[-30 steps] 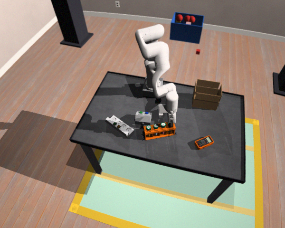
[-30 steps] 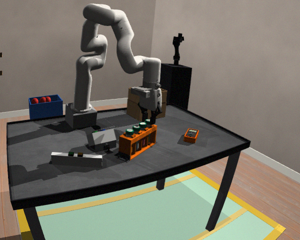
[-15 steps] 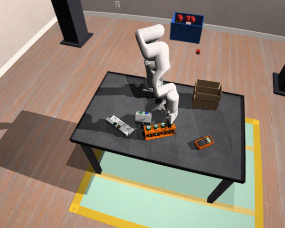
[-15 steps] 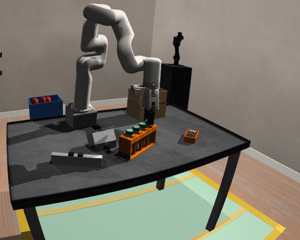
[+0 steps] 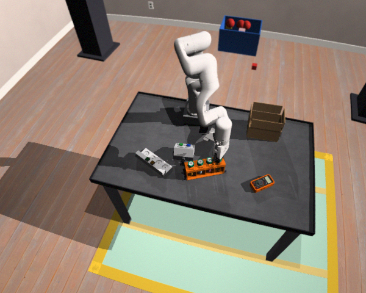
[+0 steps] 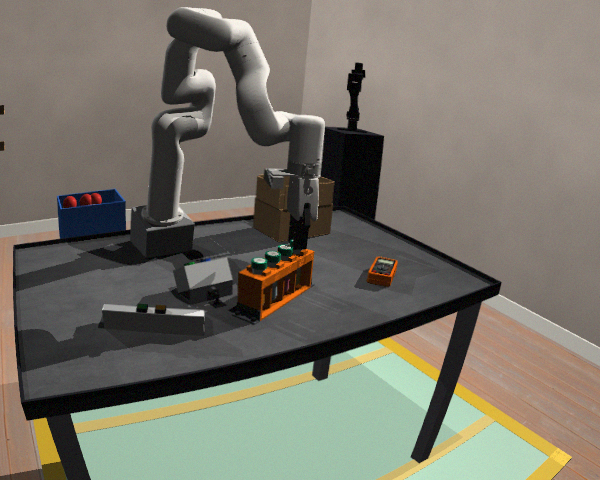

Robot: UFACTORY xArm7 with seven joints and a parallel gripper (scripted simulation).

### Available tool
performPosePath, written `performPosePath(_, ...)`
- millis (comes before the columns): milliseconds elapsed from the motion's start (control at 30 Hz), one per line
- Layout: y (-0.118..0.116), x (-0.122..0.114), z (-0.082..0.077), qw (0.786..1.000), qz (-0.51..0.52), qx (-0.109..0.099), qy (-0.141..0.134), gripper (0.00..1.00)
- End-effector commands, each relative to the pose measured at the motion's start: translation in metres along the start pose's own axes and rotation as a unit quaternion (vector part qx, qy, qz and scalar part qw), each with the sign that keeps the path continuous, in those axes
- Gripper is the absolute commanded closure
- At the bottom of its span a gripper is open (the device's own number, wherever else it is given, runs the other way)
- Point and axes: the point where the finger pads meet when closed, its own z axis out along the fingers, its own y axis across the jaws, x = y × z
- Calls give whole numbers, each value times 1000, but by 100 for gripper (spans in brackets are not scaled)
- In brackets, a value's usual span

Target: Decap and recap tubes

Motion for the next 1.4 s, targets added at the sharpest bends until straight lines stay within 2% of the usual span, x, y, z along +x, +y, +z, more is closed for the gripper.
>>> performPosePath(0,-1,-1,-1,1000,0,1,-1,100)
performPosePath(167,-1,-1,-1,992,-125,1,-1,100)
performPosePath(433,-1,-1,-1,950,-313,2,0,100)
performPosePath(500,-1,-1,-1,950,-313,2,0,100)
performPosePath(767,-1,-1,-1,869,-496,2,0,100)
performPosePath(1000,-1,-1,-2,780,-625,2,1,100)
performPosePath(1067,-1,-1,-2,780,-625,2,1,100)
performPosePath(1100,-1,-1,-2,758,-653,1,0,100)
performPosePath(1200,-1,-1,-2,707,-707,1,0,100)
performPosePath(1367,-1,-1,-2,707,-707,1,0,100)
